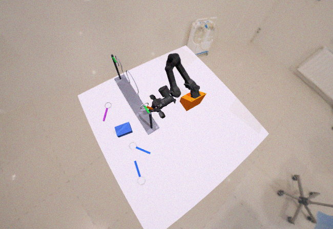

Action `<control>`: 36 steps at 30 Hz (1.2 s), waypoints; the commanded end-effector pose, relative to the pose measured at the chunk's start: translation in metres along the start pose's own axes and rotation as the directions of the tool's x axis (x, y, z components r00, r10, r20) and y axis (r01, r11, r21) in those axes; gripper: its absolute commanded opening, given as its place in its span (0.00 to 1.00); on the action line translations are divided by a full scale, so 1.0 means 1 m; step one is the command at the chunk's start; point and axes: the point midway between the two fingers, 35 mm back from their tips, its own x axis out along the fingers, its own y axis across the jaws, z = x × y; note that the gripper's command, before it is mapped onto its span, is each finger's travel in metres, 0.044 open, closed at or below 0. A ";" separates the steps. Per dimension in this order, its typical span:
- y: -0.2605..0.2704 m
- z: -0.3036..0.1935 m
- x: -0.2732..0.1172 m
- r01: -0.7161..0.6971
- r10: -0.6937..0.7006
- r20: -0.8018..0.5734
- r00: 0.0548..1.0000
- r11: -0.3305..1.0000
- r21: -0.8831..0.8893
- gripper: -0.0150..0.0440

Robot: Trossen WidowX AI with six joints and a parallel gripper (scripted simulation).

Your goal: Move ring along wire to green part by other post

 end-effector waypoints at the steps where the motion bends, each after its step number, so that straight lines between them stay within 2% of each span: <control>1: 0.006 -0.002 -0.001 -0.006 0.006 -0.005 1.000 1.000 0.000 0.00; 36: 0.017 -0.020 0.005 -0.006 0.006 -0.005 1.000 1.000 -0.001 0.00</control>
